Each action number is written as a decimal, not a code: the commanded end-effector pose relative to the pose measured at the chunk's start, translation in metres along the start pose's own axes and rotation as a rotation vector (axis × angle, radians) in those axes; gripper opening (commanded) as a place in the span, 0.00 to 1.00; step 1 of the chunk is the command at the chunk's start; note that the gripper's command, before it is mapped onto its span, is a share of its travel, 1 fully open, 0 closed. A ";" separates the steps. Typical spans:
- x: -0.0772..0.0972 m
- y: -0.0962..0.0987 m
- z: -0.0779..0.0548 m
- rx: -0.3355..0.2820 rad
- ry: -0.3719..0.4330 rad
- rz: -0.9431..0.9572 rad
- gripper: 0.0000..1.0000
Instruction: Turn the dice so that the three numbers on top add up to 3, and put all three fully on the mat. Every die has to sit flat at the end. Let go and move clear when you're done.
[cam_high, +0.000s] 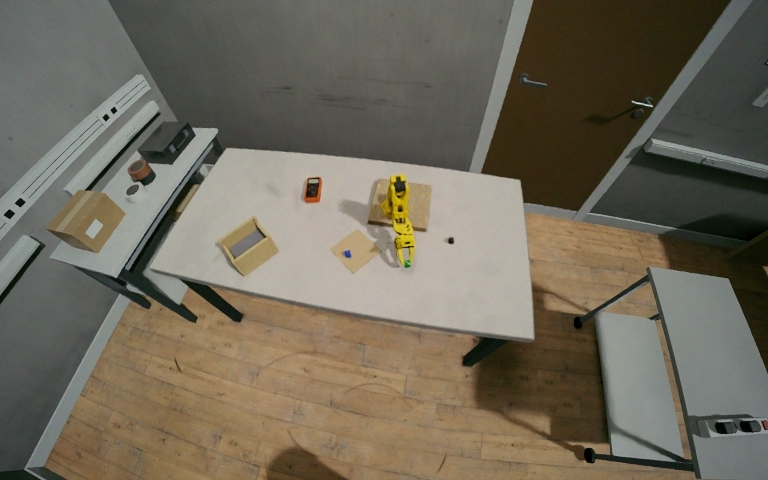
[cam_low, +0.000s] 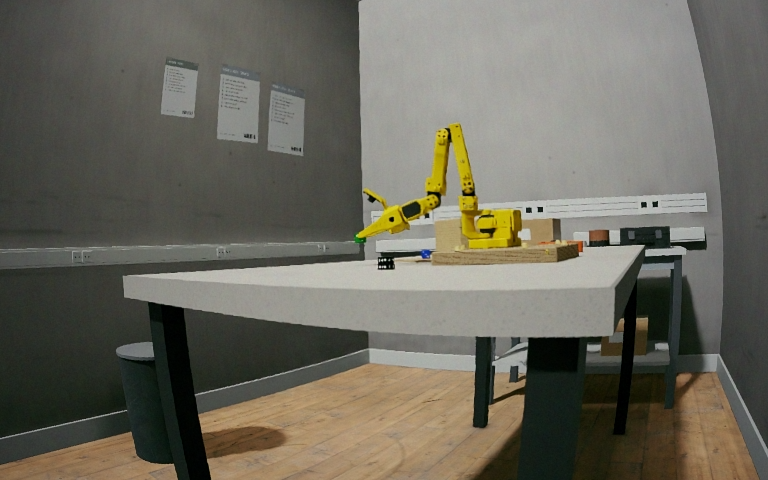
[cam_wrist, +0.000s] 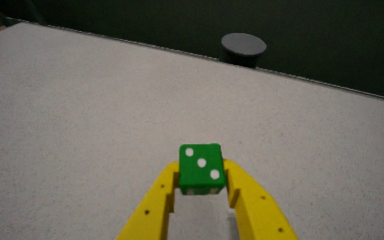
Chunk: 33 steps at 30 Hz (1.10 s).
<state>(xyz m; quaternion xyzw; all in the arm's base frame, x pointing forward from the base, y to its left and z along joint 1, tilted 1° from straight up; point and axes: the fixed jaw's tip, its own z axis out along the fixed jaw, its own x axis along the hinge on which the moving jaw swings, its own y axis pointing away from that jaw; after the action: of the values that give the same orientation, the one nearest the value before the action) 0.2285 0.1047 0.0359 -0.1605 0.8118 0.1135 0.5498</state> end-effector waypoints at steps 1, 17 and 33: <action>0.005 0.002 -0.001 -0.006 0.014 -0.011 0.00; 0.010 0.002 0.001 -0.006 0.014 -0.011 0.00; 0.015 0.002 0.003 -0.006 0.014 -0.011 0.00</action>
<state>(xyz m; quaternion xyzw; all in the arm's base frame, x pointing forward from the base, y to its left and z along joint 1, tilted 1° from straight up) 0.2246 0.1031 0.0206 -0.1619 0.8178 0.1118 0.5409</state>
